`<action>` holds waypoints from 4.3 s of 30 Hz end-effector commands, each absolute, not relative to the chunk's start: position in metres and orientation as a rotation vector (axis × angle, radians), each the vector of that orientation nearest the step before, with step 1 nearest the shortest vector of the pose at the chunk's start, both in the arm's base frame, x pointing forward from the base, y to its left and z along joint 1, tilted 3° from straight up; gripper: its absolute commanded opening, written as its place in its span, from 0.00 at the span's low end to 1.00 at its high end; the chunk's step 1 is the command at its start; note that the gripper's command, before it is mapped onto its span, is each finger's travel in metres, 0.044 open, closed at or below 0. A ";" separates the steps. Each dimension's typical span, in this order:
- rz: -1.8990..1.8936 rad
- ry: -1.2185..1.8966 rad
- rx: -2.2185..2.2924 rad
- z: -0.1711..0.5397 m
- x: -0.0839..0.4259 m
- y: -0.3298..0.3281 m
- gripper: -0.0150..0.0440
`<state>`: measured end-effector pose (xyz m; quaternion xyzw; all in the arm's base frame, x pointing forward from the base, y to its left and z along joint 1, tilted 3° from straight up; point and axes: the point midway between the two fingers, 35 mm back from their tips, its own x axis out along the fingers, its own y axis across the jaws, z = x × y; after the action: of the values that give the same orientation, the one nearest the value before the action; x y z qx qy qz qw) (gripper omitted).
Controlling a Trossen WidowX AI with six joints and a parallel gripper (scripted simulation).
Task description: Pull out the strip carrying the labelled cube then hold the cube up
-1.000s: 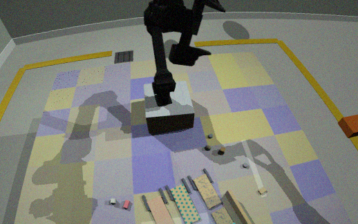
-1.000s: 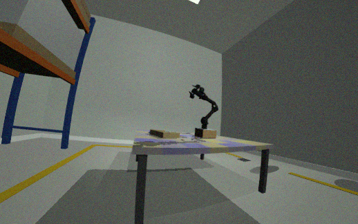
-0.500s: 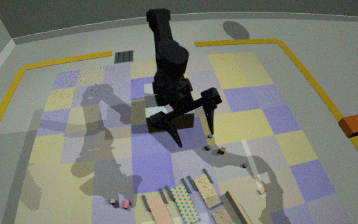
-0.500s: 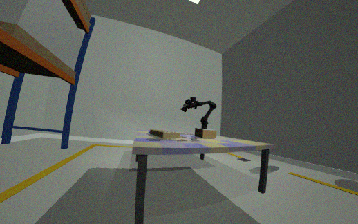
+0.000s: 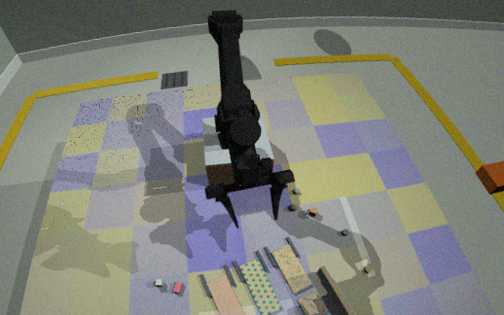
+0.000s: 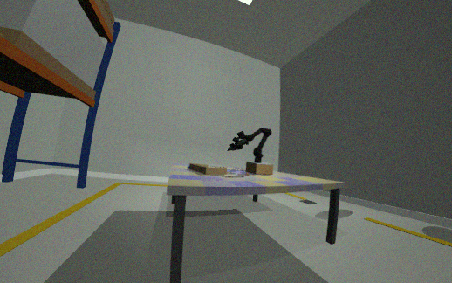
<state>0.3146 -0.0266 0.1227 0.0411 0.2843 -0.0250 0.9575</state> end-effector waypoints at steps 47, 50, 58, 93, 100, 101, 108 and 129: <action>0.158 1.525 -0.107 0.000 0.406 -0.142 0.25; 0.158 1.525 -0.107 -0.005 0.407 -0.142 0.25; 0.159 1.525 -0.106 -0.019 0.408 -0.141 0.25; 0.159 1.525 -0.106 -0.060 0.408 -0.137 0.25; 0.159 1.525 -0.106 -0.060 0.408 -0.136 0.25; 0.159 1.525 -0.106 -0.060 0.408 -0.136 0.25; 0.159 1.525 -0.106 -0.061 0.408 -0.136 0.25; 0.159 1.525 -0.106 -0.063 0.408 -0.136 0.25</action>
<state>0.4078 -0.1361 -0.0613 -0.0484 0.6902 0.0745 0.7181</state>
